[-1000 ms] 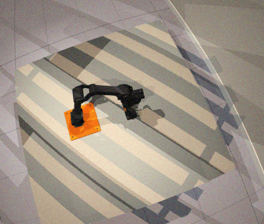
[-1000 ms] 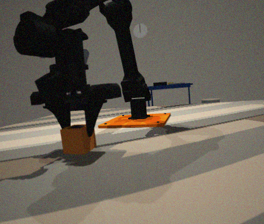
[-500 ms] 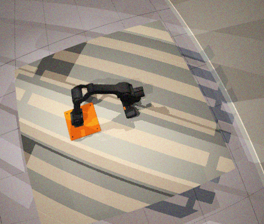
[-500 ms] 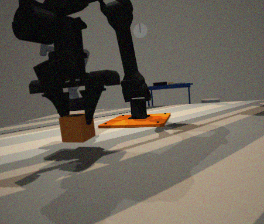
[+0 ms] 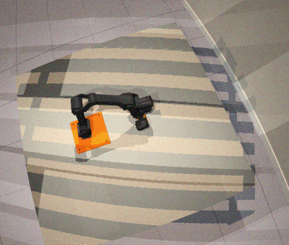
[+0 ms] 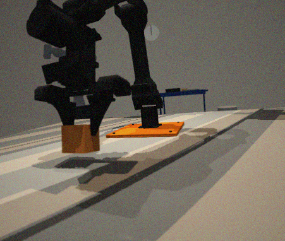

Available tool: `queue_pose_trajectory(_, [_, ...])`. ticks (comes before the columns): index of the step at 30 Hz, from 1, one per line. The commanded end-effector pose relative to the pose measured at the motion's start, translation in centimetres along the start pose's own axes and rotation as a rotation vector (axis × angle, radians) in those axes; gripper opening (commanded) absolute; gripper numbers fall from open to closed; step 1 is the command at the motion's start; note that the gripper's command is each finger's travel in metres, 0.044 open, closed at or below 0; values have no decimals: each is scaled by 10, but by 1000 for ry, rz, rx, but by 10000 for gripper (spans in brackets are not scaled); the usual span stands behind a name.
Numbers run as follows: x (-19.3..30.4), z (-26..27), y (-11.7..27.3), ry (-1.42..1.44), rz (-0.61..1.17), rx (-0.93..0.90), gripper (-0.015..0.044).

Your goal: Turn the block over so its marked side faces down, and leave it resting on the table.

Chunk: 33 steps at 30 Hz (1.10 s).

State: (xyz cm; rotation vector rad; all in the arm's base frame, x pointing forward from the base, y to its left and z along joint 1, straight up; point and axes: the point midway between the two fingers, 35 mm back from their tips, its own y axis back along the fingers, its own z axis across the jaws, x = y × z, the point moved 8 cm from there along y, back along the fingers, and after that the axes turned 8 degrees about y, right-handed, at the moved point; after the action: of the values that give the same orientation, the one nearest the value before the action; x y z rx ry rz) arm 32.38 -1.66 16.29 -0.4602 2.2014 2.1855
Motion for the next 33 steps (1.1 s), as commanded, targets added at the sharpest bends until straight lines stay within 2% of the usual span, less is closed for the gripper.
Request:
queue_pose_trajectory(1, [5,1,1,5,-64,5,0])
queue_pose_trajectory(17, [30,5,-3,10,-318,42,0])
queue_pose_trajectory(22, [32,5,-4,10,-331,45,0])
queue_pose_trajectory(33, [37,4,-31,3,-498,66,0])
